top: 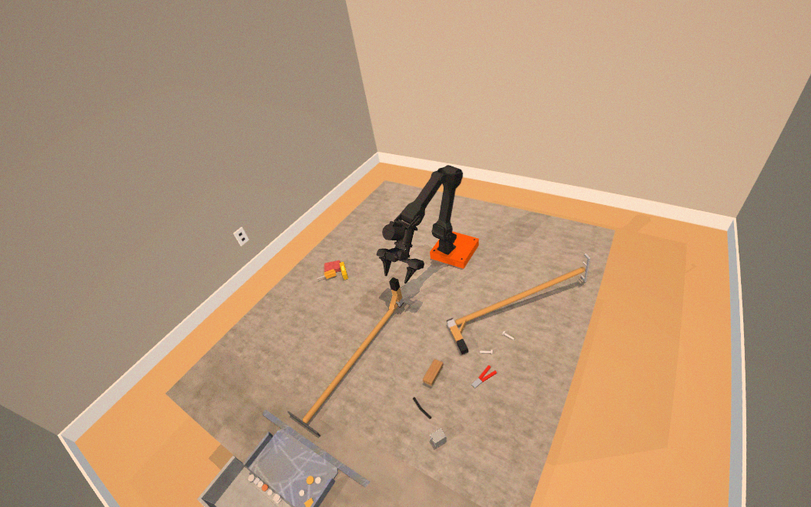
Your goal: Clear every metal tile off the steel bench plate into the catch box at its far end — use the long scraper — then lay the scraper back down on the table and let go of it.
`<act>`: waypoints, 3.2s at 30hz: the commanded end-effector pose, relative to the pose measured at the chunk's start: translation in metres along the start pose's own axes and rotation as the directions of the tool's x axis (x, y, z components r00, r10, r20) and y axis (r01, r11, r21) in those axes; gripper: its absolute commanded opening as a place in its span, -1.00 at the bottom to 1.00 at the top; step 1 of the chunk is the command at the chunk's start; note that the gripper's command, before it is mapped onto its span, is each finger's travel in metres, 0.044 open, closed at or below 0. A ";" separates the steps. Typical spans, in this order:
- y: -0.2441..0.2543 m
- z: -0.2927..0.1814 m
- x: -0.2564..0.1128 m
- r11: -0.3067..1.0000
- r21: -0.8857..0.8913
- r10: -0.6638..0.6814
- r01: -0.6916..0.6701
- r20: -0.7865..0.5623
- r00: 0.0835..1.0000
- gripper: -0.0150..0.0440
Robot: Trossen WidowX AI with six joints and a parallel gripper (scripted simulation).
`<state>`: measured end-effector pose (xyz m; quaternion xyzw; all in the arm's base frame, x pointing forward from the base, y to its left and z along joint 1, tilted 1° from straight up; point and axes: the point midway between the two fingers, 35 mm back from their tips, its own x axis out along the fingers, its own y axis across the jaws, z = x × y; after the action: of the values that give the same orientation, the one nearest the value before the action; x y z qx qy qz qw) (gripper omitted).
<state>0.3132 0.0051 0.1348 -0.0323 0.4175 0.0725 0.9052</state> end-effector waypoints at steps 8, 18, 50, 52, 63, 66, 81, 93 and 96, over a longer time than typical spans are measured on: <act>0.000 -0.003 0.021 1.000 0.005 -0.002 0.002 -0.009 1.000 1.00; 0.000 -0.004 0.038 1.000 0.005 -0.002 0.002 -0.008 1.000 1.00; 0.001 -0.003 0.057 1.000 0.001 0.001 -0.001 0.001 1.000 -0.27; 0.001 -0.003 0.057 1.000 0.001 0.001 -0.001 0.001 1.000 -0.31; 0.001 -0.002 0.055 1.000 0.001 0.001 -0.001 0.002 1.000 -0.49; 0.003 -0.002 0.055 1.000 0.000 0.001 -0.001 0.001 1.000 -0.49; 0.023 -0.002 0.055 1.000 -0.002 0.006 -0.006 -0.003 1.000 -0.49; 0.039 -0.003 0.054 1.000 -0.004 0.009 -0.009 -0.005 1.000 -0.49; 0.043 -0.004 0.053 1.000 -0.005 0.010 -0.010 -0.005 1.000 -0.49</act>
<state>0.3397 0.0466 0.0916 -0.0319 0.4201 0.0756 0.9038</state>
